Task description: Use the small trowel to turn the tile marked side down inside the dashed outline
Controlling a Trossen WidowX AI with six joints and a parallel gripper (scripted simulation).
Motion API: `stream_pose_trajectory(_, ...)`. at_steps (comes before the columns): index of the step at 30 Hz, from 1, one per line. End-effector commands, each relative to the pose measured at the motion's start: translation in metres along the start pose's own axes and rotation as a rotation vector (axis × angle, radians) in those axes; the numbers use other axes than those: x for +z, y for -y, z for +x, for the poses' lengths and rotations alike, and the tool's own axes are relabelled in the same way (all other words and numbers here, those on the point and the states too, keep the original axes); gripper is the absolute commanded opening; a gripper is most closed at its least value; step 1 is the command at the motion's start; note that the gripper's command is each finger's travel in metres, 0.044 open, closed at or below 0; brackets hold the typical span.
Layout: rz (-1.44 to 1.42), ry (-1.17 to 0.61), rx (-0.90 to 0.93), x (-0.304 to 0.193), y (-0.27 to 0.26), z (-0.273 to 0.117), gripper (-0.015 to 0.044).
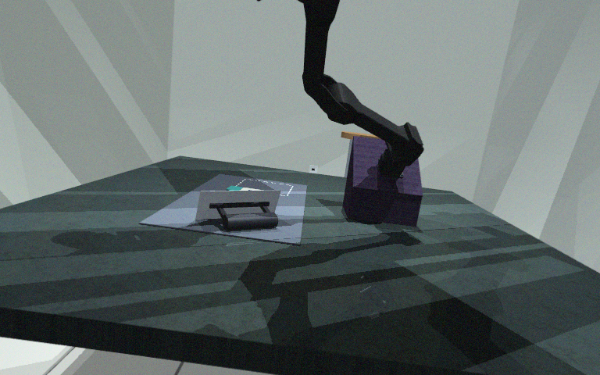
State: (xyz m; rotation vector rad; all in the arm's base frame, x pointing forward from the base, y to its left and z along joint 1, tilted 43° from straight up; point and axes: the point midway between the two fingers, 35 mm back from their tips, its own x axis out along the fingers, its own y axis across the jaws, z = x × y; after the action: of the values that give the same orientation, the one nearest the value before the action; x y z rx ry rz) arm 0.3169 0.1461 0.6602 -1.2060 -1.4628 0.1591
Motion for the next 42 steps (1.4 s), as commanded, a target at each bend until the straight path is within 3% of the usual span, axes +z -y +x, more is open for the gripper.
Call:
stream_pose_trajectory(1, -0.004, 0.002, -0.003, 0.001, 0.001, 0.001, 0.0374)
stream_pose_trajectory(12, -0.228, 0.076, -0.220, 0.067, 0.065, 0.021, 0.0100)
stream_pose_trajectory(27, -0.483, 0.033, -0.554, 0.140, 0.167, 0.006, 0.0100)
stream_pose_trajectory(42, -0.644, -0.117, -0.906, 0.190, 0.261, -0.049, 0.0100)
